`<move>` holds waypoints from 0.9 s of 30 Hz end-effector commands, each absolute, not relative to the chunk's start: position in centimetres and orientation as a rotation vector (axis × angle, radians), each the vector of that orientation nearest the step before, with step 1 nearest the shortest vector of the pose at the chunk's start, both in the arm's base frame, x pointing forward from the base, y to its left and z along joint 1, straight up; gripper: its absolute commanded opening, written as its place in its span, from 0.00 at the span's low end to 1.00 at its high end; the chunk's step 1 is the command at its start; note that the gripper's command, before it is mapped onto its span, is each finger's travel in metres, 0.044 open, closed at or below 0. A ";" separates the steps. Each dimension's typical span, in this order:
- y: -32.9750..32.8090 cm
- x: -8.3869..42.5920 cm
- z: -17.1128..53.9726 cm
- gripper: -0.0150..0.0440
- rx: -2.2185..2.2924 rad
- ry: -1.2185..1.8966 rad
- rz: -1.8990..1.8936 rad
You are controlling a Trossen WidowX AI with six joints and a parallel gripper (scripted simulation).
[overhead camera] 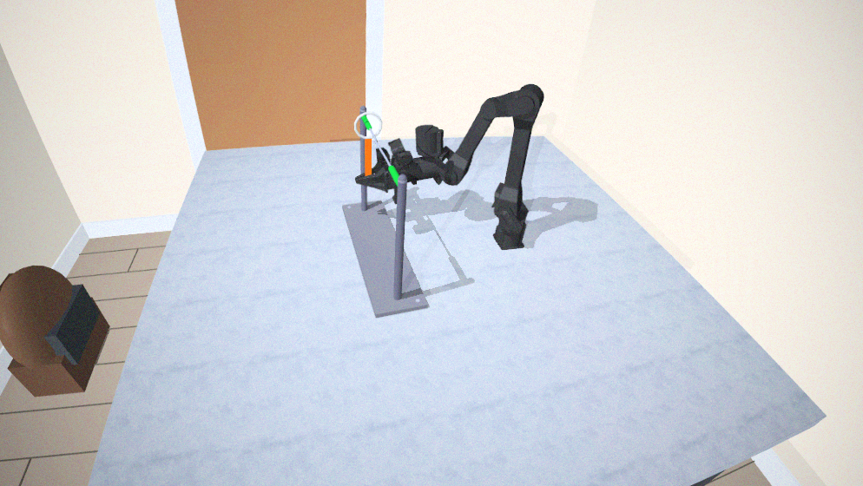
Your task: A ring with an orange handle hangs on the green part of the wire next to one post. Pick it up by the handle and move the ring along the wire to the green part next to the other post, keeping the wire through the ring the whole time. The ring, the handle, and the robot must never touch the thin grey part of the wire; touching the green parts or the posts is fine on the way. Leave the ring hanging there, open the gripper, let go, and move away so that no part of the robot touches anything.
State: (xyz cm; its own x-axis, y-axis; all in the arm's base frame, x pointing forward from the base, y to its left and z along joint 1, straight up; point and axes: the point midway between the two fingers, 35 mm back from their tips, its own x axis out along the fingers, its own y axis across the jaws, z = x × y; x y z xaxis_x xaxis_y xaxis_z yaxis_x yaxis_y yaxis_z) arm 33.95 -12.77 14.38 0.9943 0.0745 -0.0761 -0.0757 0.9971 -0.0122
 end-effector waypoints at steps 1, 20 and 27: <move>-12.7 34.0 14.6 0.00 -0.016 0.072 0.078; -12.1 33.9 14.6 0.00 -0.016 0.074 0.081; -11.4 33.9 14.6 0.00 -0.016 0.077 0.084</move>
